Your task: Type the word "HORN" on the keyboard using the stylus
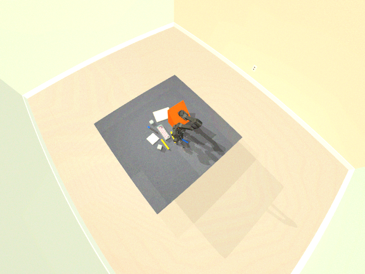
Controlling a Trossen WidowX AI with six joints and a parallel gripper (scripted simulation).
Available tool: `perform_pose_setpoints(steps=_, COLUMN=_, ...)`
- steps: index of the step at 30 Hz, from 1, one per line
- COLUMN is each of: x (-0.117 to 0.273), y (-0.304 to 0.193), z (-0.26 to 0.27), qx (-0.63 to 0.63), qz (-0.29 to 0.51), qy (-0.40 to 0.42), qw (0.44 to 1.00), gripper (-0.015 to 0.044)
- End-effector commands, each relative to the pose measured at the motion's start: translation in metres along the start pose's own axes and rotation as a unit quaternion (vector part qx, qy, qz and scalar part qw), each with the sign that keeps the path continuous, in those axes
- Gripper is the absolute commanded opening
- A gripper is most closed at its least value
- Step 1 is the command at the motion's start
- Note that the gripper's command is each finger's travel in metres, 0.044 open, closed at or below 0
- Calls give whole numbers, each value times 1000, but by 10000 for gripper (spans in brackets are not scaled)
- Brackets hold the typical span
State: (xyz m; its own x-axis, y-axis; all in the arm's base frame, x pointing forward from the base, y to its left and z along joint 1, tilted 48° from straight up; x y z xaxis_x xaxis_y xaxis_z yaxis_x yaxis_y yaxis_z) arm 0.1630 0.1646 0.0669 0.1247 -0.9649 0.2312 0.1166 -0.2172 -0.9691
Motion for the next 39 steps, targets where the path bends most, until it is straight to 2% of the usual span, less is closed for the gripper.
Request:
perform_pose_setpoints(steps=1, x=0, y=0, z=0, qx=0, qz=0, qy=0, qw=1000, gripper=79)
perform_pose_setpoints(steps=4, x=0, y=0, z=0, qx=0, qz=0, qy=0, qw=1000, gripper=150)
perform_pose_setpoints(steps=12, x=6, y=0, z=2, qx=1, qz=-6, qy=-1, qw=1000, gripper=150)
perform_pose_setpoints(steps=23, x=51, y=-28, z=-5, qx=-4, qz=-4, qy=1, qw=1000, gripper=150)
perform_pose_setpoints(steps=39, x=50, y=-27, z=-7, qx=-12, qz=-12, qy=-3, qw=1000, gripper=150)
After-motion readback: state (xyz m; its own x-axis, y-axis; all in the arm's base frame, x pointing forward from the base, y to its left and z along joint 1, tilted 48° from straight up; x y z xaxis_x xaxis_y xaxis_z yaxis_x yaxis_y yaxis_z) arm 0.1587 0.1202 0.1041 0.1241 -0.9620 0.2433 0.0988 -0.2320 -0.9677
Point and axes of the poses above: the point midway between the two fingers, 35 mm back from their tips, its own x axis back along the fingers, its own z axis across the jaws, y = z × x, the point moved 6 cm from there along x, back along the fingers, and after that the axes turned 11 degrees about -x, right-handed, at the moved point
